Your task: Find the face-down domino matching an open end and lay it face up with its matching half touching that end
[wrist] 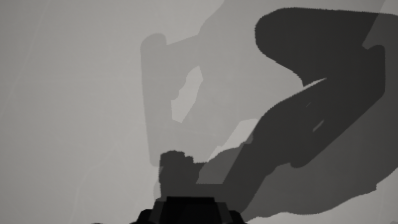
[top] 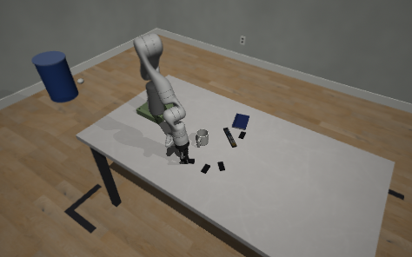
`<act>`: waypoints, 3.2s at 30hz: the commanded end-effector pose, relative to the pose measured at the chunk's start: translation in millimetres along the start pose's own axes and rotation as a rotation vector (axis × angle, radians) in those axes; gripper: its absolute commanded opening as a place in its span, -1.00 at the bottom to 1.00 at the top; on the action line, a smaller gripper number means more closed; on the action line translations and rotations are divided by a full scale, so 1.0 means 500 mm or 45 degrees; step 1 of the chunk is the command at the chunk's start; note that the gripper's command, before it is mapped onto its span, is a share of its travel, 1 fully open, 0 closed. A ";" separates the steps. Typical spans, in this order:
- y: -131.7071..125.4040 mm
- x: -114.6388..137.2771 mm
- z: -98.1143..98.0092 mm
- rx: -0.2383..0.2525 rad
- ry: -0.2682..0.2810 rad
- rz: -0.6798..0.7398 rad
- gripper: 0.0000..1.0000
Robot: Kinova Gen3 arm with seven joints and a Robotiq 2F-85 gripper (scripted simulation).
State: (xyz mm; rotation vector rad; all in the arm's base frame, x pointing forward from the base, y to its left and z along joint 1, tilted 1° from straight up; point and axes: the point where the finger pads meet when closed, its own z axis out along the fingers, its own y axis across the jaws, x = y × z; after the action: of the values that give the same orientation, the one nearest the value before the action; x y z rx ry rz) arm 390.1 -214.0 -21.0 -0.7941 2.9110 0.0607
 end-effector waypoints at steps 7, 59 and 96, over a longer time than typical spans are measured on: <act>-0.001 -0.005 -0.034 0.001 -0.001 0.000 -0.39; 0.000 -0.034 -0.237 -0.027 0.000 0.038 -0.39; -0.001 -0.035 -0.238 -1.012 0.013 1.403 -0.39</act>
State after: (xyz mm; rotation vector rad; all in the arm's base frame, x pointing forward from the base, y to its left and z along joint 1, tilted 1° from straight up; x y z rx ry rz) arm 392.6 -214.4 99.9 0.5823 2.9601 1.1049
